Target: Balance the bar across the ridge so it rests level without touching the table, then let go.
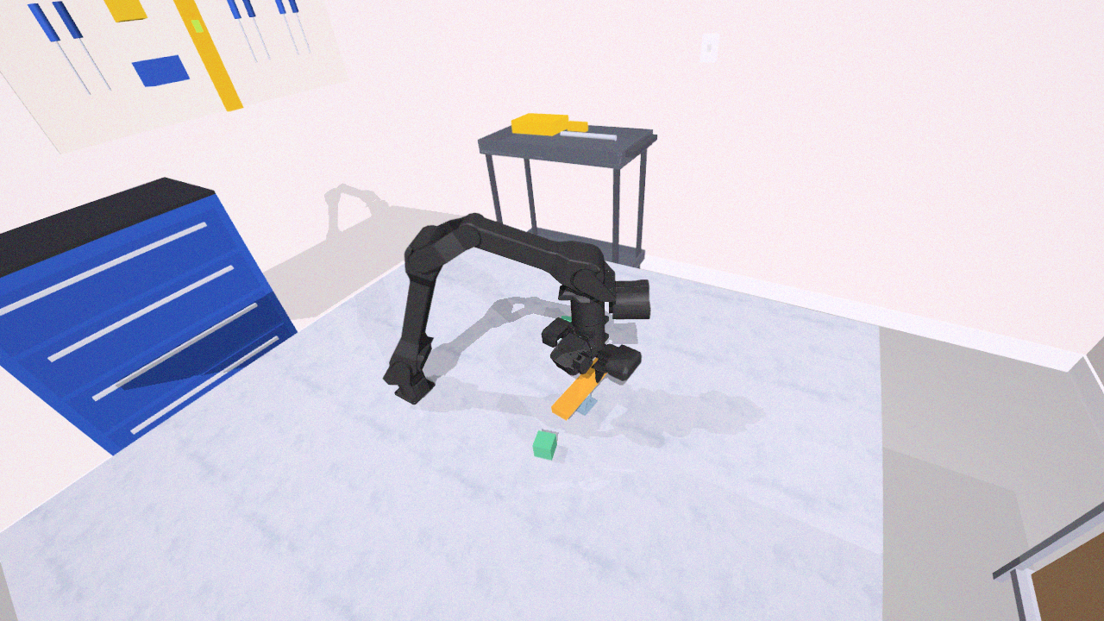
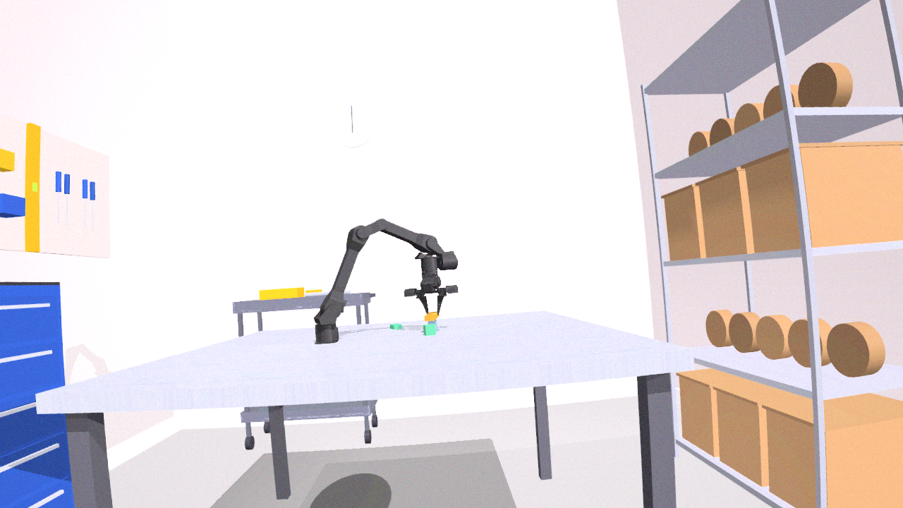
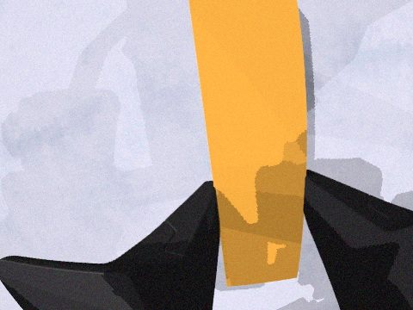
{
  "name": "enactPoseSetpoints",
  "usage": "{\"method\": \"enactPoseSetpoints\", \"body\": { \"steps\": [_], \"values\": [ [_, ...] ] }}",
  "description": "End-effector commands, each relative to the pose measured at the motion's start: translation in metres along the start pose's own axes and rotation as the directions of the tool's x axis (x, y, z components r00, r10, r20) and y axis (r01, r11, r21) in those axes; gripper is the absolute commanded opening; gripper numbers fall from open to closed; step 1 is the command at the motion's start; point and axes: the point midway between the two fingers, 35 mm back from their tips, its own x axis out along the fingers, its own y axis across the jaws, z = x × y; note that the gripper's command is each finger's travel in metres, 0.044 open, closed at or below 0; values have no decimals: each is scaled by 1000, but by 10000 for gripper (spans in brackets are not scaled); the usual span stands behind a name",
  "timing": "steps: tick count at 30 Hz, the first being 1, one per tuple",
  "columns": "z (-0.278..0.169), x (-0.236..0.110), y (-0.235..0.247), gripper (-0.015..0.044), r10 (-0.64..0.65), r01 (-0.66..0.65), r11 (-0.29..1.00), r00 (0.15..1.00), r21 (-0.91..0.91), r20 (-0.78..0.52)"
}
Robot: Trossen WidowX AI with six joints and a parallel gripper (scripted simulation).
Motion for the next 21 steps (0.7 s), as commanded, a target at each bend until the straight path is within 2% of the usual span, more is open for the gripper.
{"method": "enactPoseSetpoints", "body": {
  "steps": [1,21],
  "values": [
    [1,3,-1,0,-5,5,1000,1000,1,4],
    [0,1,-1,0,-5,5,1000,1000,1,3]
  ]
}}
